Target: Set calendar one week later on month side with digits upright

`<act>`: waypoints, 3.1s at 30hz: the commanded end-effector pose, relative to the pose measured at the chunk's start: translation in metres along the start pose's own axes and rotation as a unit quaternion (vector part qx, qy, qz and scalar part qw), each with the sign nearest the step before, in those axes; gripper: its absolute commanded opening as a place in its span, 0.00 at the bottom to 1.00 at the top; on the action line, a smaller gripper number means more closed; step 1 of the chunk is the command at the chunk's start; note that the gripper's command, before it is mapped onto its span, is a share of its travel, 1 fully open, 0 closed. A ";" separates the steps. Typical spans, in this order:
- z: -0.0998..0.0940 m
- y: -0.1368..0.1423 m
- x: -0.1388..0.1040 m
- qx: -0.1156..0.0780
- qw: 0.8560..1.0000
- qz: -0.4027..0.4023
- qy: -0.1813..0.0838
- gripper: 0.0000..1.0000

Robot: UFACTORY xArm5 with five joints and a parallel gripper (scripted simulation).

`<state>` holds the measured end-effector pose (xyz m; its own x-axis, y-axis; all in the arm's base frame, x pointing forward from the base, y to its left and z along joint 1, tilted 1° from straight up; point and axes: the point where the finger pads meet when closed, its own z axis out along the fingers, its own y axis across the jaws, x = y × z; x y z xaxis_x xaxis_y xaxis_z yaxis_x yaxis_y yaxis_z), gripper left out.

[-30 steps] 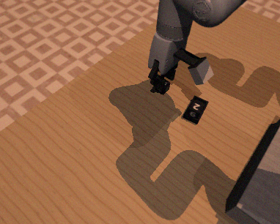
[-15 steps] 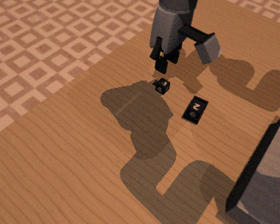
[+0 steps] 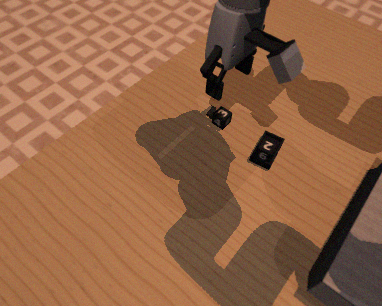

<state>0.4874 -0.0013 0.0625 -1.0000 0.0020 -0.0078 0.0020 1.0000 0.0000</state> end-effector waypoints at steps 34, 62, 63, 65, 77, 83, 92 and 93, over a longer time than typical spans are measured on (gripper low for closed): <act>-0.004 -0.020 -0.018 0.000 0.956 0.293 -0.002 1.00; -0.006 -0.053 -0.039 -0.001 0.739 0.674 -0.002 1.00; -0.006 -0.055 -0.040 -0.001 0.719 0.695 -0.002 1.00; -0.006 -0.057 -0.041 -0.001 0.701 0.713 -0.002 1.00; -0.007 -0.070 -0.049 -0.002 0.571 0.821 -0.002 1.00; -0.007 -0.077 -0.052 -0.002 0.505 0.863 -0.002 1.00; -0.004 -0.077 -0.052 -0.002 0.499 0.866 -0.002 1.00; -0.004 -0.077 -0.052 -0.002 0.499 0.866 -0.002 1.00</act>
<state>0.5382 -0.0784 0.0672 0.5021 0.8648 0.0038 0.8647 -0.5022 0.0096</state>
